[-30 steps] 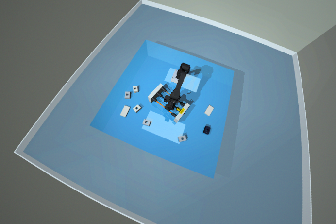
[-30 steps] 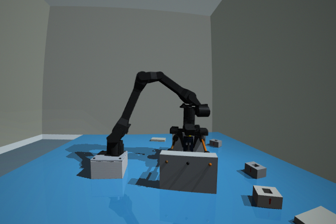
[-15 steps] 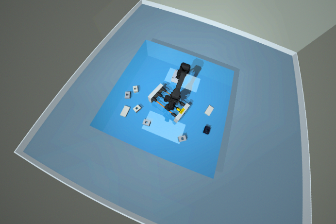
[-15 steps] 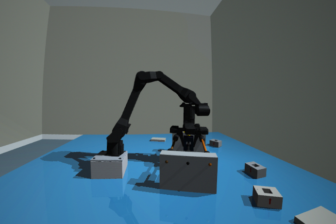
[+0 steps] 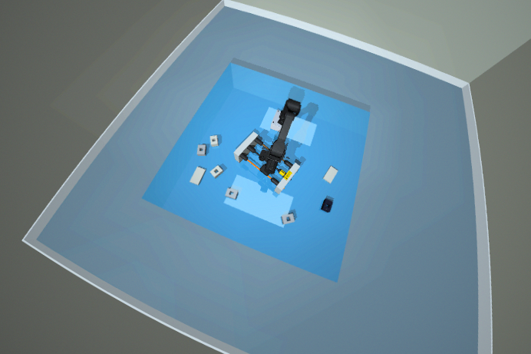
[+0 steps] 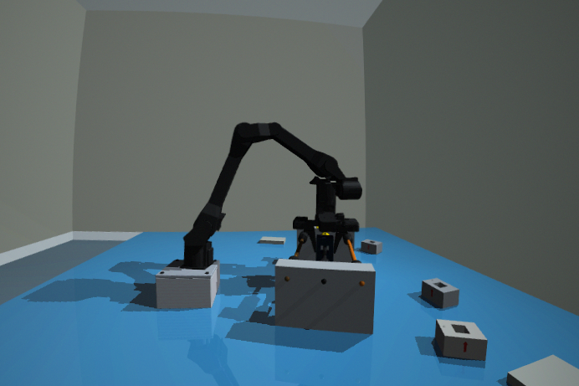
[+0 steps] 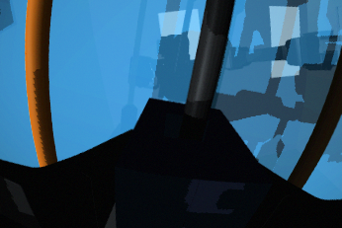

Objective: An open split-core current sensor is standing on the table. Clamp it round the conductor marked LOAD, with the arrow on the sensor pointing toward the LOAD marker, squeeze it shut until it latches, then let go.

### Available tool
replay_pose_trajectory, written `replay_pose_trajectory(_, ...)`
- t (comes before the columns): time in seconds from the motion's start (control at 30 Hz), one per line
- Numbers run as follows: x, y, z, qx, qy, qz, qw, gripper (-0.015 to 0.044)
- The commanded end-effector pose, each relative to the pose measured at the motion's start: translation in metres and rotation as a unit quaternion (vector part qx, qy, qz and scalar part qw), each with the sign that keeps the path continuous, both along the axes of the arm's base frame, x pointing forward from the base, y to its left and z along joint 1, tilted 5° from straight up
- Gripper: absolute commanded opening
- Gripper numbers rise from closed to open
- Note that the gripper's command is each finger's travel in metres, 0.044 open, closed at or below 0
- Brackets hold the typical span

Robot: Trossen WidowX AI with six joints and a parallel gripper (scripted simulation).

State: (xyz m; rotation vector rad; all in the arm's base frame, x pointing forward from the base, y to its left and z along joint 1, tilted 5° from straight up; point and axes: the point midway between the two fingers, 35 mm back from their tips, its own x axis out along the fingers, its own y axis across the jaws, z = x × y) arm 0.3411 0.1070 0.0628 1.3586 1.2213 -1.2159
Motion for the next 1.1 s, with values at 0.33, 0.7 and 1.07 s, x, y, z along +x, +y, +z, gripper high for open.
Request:
replay_pose_trajectory(0.33,-0.0002,-0.0001,0.0000,0.000,0.001,0.000,1.000,0.0256)
replay_pose_trajectory(0.7,-0.0002,-0.0001,0.0000,0.000,0.001,0.000,1.000,0.0083)
replay_pose_trajectory(1.07,-0.0004,-0.0005,0.0042,-0.001,-0.002,-0.001,1.000,0.0000)
